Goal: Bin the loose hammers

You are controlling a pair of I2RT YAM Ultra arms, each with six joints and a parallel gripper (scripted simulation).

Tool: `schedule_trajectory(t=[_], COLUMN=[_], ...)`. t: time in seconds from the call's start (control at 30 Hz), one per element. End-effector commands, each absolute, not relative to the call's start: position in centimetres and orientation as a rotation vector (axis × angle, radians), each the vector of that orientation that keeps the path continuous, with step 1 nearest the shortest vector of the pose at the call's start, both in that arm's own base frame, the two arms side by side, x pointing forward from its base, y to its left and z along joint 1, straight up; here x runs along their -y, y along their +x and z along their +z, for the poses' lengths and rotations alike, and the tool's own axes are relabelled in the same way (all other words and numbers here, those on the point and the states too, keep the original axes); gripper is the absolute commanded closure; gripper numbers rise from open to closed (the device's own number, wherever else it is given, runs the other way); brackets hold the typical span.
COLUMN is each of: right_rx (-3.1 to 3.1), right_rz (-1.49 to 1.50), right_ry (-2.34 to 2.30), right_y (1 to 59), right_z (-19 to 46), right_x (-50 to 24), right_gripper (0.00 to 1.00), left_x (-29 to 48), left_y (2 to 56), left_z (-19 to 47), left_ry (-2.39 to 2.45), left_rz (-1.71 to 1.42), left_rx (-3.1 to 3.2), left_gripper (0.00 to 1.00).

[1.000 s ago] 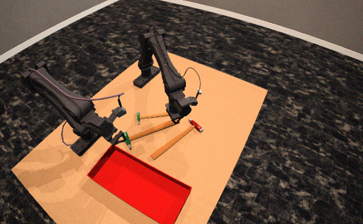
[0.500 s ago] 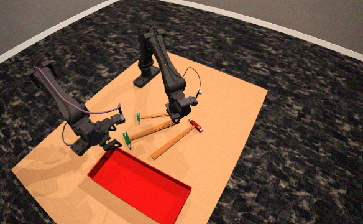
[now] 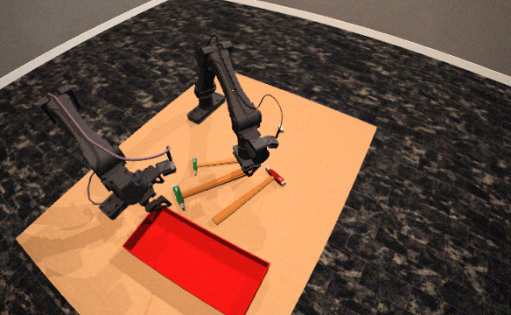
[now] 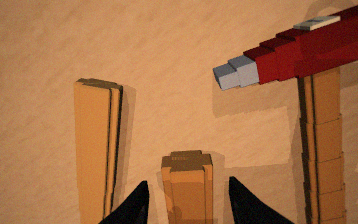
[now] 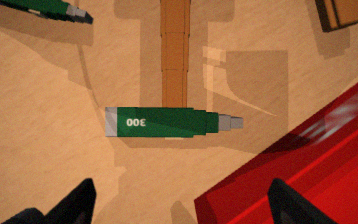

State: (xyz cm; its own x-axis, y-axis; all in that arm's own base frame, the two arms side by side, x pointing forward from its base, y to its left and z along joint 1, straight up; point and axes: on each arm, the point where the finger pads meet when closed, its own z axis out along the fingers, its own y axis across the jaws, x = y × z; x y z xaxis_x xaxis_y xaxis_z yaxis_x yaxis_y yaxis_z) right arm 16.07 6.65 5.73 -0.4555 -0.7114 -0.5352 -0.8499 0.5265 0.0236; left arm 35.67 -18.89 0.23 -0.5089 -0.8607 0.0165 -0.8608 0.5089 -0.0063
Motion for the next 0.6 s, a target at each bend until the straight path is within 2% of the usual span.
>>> schedule_trajectory(t=[0.0, 0.47, 0.57], right_rx=[-2.29, -2.29, -2.29], right_rz=[0.417, 0.417, 0.417], right_ry=[-1.253, -1.253, -1.253], right_y=[16.0, 16.0, 16.0], right_z=[5.9, 5.9, 5.9], right_x=[-6.9, -6.9, -6.9], right_gripper=[0.0, 0.0, 0.0], left_x=[18.6, 18.4, 18.3], left_y=[36.1, 36.3, 36.3], left_z=[1.5, 4.6, 5.4], left_ry=[1.561, 1.572, 1.578], left_rz=[0.052, 0.081, 0.089], left_rx=[2.762, 2.77, 2.757], left_gripper=[0.42, 0.42, 0.08])
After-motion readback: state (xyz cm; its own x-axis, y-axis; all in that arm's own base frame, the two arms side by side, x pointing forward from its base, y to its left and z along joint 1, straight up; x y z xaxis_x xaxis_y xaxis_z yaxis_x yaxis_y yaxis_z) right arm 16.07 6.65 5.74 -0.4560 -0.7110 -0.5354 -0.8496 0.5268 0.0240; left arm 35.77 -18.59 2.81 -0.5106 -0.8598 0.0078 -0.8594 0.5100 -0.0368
